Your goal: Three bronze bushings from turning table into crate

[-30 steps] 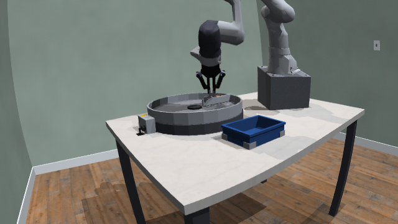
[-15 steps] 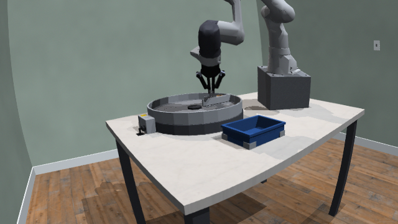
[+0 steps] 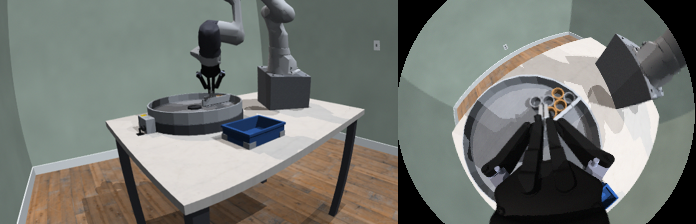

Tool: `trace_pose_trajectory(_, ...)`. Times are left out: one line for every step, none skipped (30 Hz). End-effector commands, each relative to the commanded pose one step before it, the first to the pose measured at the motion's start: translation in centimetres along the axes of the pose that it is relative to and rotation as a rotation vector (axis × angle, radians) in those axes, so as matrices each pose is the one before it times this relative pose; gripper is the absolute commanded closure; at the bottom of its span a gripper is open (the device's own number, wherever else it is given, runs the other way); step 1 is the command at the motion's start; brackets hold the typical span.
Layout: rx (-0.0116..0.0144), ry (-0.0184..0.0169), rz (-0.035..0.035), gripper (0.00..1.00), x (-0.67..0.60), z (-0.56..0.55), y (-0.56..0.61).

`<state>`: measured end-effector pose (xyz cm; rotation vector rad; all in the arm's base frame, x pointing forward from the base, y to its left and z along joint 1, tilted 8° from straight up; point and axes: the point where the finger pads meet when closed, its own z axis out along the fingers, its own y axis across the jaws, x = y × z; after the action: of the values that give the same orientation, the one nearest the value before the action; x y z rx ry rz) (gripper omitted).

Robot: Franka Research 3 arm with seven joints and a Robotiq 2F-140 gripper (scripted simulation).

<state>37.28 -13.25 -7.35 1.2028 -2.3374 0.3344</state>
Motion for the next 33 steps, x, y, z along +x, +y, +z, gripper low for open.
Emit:
trace_pose_trajectory(0.00203,-0.00163,0.00438,1.00,-0.095,0.012,-0.046)
trace_pose_trajectory(0.00000,0.00000,0.00000,1.00,0.000,0.000,0.000)
trace_pose_trajectory(0.00000,0.00000,0.00000,1.00,0.000,0.000,0.000)
trace_pose_trajectory(0.00000,0.00000,0.00000,1.00,0.000,0.000,0.000)
trace_pose_trajectory(0.00000,0.00000,0.00000,1.00,0.000,0.000,0.000)
trace_pose_trajectory(0.00000,0.00000,0.00000,1.00,0.000,0.000,0.000)
trace_pose_trajectory(0.00000,0.00000,0.00000,1.00,0.000,0.000,0.000)
trace_pose_trajectory(0.00000,0.00000,0.00000,1.00,0.000,0.000,0.000)
trace_pose_trajectory(0.00000,0.00000,0.00000,1.00,0.000,0.000,0.000)
trace_pose_trajectory(0.00000,0.00000,0.00000,1.00,0.000,0.000,0.000)
trace_pose_trajectory(0.00000,0.00000,0.00000,1.00,0.000,0.000,0.000)
trace_pose_trajectory(0.00000,0.00000,0.00000,1.00,0.000,0.000,0.000)
trace_pose_trajectory(0.00000,0.00000,0.00000,1.00,0.000,0.000,0.000)
trace_pose_trajectory(0.00000,0.00000,0.00000,1.00,0.000,0.000,0.000)
trace_pose_trajectory(0.00000,0.00000,0.00000,1.00,0.000,0.000,0.000)
trace_pose_trajectory(0.00000,0.00000,0.00000,1.00,0.000,0.000,0.000)
trace_pose_trajectory(0.00000,0.00000,0.00000,1.00,0.000,0.000,0.000)
trace_pose_trajectory(0.00000,0.00000,0.00000,1.00,0.000,0.000,0.000)
trace_pose_trajectory(0.00000,0.00000,0.00000,1.00,0.000,0.000,0.000)
trace_pose_trajectory(0.00000,0.00000,0.00000,1.00,0.000,0.000,0.000)
trace_pose_trajectory(0.00000,0.00000,0.00000,1.00,0.000,0.000,0.000)
trace_pose_trajectory(0.00000,0.00000,0.00000,1.00,0.000,0.000,0.000)
trace_pose_trajectory(0.00000,0.00000,0.00000,1.00,0.000,0.000,0.000)
trace_pose_trajectory(0.00000,0.00000,0.00000,1.00,0.000,0.000,0.000)
trace_pose_trajectory(0.00000,0.00000,0.00000,1.00,0.003,-0.003,0.000)
trace_pose_trajectory(0.00000,0.00000,0.00000,1.00,0.017,-0.020,0.000)
trace_pose_trajectory(0.00000,0.00000,0.00000,1.00,0.041,-0.050,-0.001)
trace_pose_trajectory(0.00000,0.00000,0.00000,1.00,0.074,-0.089,-0.001)
trace_pose_trajectory(0.00000,0.00000,0.00000,1.00,0.111,-0.132,-0.001)
trace_pose_trajectory(0.00000,0.00000,0.00000,1.00,0.149,-0.178,-0.001)
trace_pose_trajectory(0.00000,0.00000,0.00000,1.00,0.187,-0.224,-0.002)
trace_pose_trajectory(0.00000,0.00000,0.00000,1.00,0.222,-0.266,-0.003)
trace_pose_trajectory(0.00000,0.00000,0.00000,1.00,0.253,-0.303,-0.002)
